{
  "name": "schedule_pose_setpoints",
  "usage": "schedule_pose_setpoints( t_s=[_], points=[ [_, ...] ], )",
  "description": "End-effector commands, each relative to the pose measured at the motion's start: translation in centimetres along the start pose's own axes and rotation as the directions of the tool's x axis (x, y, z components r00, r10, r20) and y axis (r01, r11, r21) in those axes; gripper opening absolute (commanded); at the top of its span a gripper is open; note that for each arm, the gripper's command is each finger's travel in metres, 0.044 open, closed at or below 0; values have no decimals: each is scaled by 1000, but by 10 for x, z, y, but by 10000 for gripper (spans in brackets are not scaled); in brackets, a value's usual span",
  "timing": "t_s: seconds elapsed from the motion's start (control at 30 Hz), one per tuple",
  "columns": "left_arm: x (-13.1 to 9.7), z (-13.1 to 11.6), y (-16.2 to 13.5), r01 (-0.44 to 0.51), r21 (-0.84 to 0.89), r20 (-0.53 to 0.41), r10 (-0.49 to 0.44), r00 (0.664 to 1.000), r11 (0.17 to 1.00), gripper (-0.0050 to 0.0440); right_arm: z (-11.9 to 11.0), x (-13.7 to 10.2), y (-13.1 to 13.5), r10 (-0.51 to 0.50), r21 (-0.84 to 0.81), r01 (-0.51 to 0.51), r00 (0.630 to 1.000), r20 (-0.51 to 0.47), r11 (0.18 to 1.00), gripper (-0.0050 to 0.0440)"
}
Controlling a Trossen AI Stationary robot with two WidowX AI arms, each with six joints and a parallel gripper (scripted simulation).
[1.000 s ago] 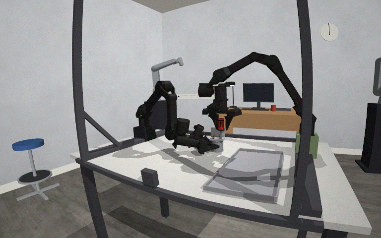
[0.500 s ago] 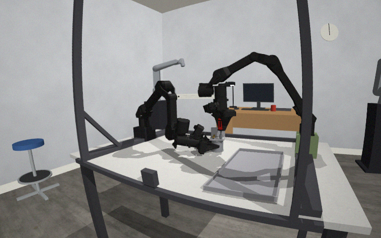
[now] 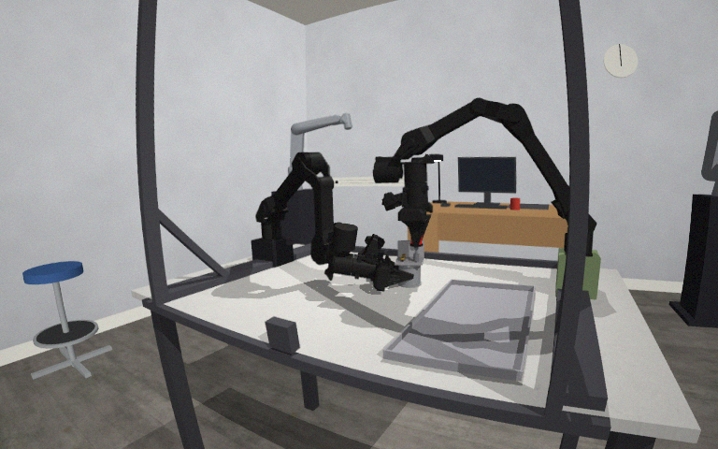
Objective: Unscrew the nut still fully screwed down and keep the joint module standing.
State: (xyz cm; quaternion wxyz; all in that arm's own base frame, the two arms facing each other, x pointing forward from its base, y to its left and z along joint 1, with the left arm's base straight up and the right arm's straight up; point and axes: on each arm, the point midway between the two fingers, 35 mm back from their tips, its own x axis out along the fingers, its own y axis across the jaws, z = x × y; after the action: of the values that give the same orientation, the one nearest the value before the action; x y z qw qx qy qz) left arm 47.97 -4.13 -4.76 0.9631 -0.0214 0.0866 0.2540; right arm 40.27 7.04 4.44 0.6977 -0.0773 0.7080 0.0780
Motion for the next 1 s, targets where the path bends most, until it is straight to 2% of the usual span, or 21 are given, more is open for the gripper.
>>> schedule_pose_setpoints(
  t_s=[0.0, 0.17, 0.33, 0.4, 0.47, 0.6, 0.9, 0.97],
  points=[
    [3, 16, -4, 3, -27, 27, -2, 1000, 1000, 245, 5, -20, -1, -3, 192, -8, 998, 55, 981, 250],
    [3, 16, -4, 3, -27, 27, -2, 1000, 1000, 245, 4, -19, -1, -2, 389, -18, 999, 51, 921, 250],
    [3, 16, -4, 3, -27, 27, -2, 1000, 1000, 245, 4, -19, -1, -3, 570, -28, 999, 54, 821, 250],
    [3, 16, -4, 3, -27, 27, -2, 1000, 1000, 245, 4, -19, -1, -3, 570, -28, 999, 54, 821, 250],
    [3, 16, -4, 3, -27, 27, -2, 1000, 1000, 245, 4, -19, -1, -4, 675, -35, 998, 55, 737, 250],
    [3, 16, -4, 3, -27, 27, -2, 1000, 1000, 245, 4, -18, -1, -3, 787, -40, 999, 53, 615, 250],
    [3, 16, -4, 3, -27, 27, -2, 1000, 1000, 245, 4, -18, -1, -4, 957, -52, 998, 55, 286, 250],
    [3, 16, -4, 3, -27, 27, -2, 1000, 1000, 245, 4, -18, -1, -4, 957, -52, 998, 55, 286, 250]
  ],
)
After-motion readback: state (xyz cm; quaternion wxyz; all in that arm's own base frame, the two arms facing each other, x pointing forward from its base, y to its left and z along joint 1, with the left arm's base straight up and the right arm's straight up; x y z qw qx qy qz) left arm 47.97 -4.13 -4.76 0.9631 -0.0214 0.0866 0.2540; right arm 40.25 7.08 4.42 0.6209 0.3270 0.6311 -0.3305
